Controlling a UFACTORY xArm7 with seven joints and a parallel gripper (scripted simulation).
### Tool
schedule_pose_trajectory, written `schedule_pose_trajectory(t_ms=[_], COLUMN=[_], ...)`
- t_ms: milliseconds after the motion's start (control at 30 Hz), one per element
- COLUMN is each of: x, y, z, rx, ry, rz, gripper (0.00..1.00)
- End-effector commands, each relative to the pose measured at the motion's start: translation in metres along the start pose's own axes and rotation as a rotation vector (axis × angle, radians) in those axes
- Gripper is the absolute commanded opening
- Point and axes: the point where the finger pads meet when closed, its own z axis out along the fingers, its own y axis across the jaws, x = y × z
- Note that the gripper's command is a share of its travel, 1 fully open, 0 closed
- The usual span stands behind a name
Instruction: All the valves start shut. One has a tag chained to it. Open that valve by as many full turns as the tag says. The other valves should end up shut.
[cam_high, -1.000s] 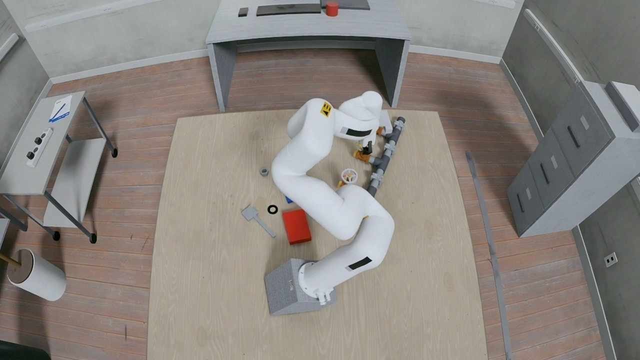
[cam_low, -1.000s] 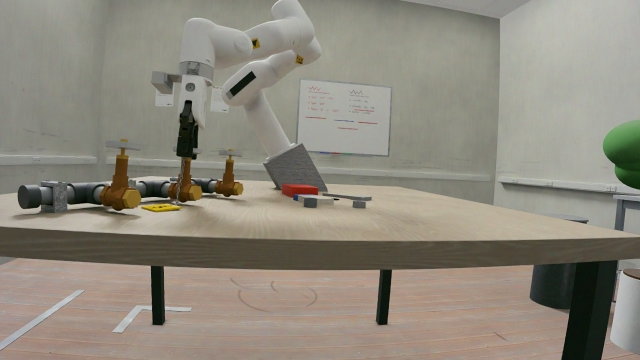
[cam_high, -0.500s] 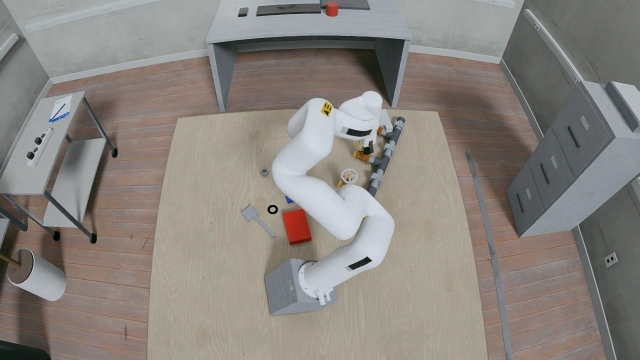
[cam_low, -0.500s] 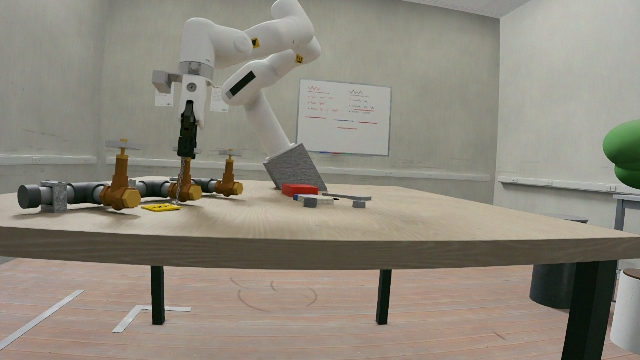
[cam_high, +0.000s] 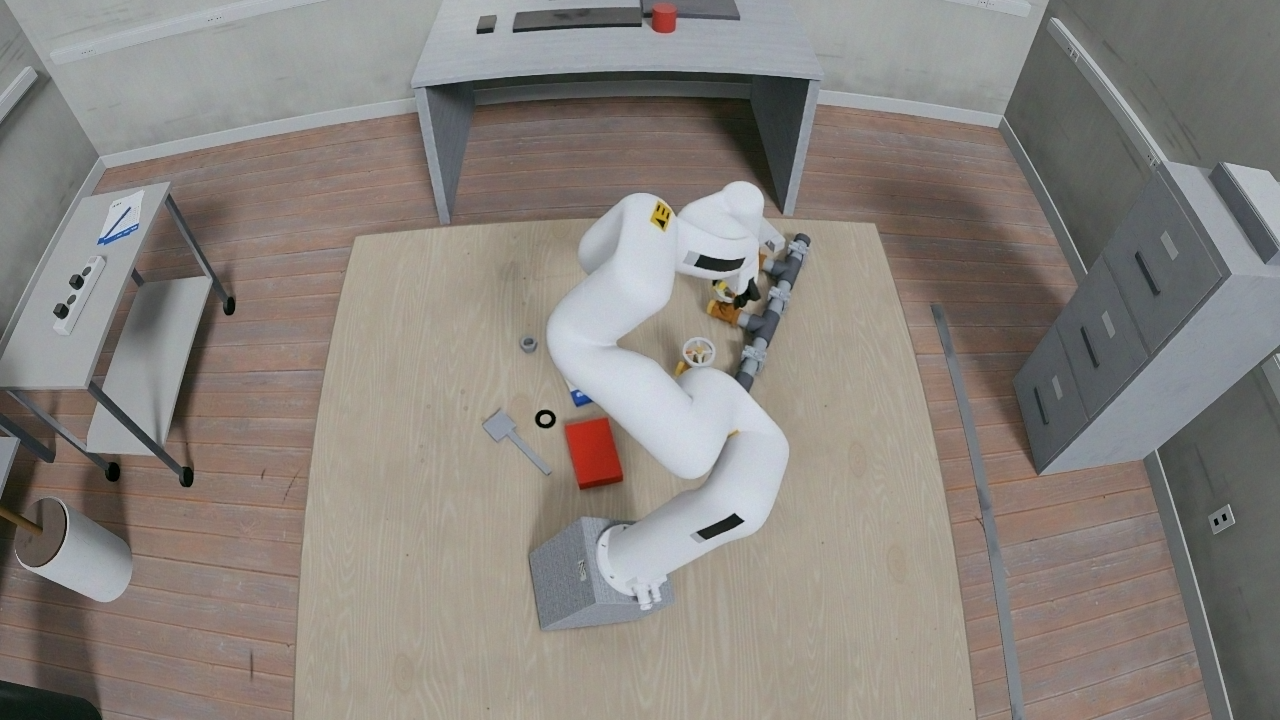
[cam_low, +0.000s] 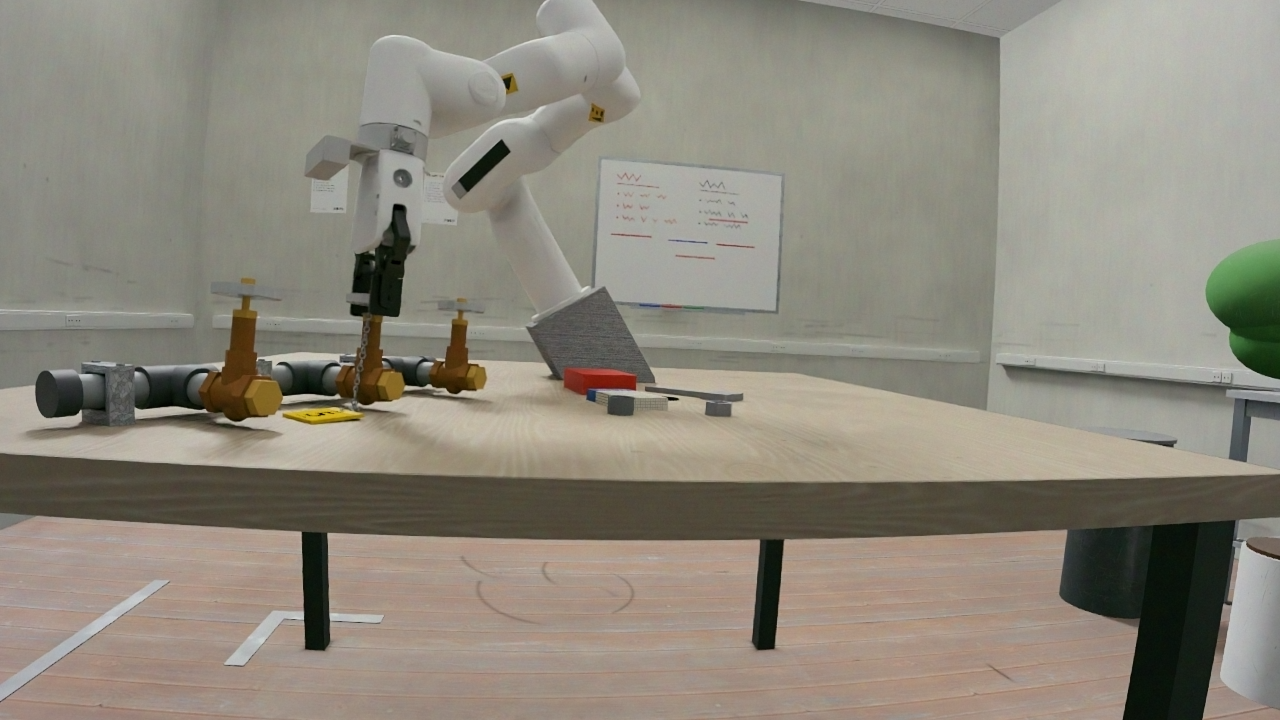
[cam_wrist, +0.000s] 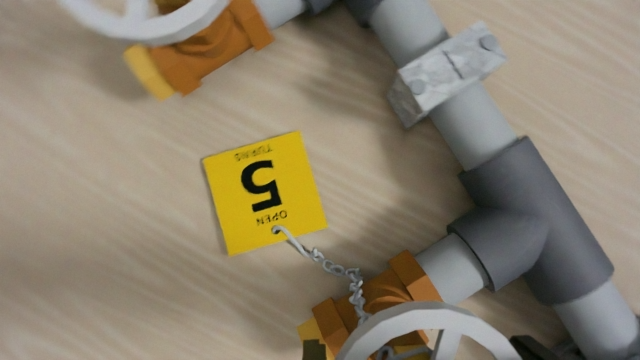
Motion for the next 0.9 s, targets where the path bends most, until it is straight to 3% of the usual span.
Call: schedule_pose_trajectory(t_ms=[0, 267, 333, 367, 867], x=[0.0017, 0.0017, 0.0017, 0.0017, 0.0017], y=[-0.0020, -0.0020, -0.0020, -0.0020, -0.0020], z=[-0.0025, -0.0025, -0.0025, -0.0025, -0.0025], rx=[0.013, 0.005, 0.005, 0.008, -0.013], ry=[0.006, 0.008, 0.008, 0.009, 0.007], rz=[-0.263, -0.658, -0.658, -0.801, -1.462], gripper=[0.00, 0.00, 0.00, 0.00, 0.00])
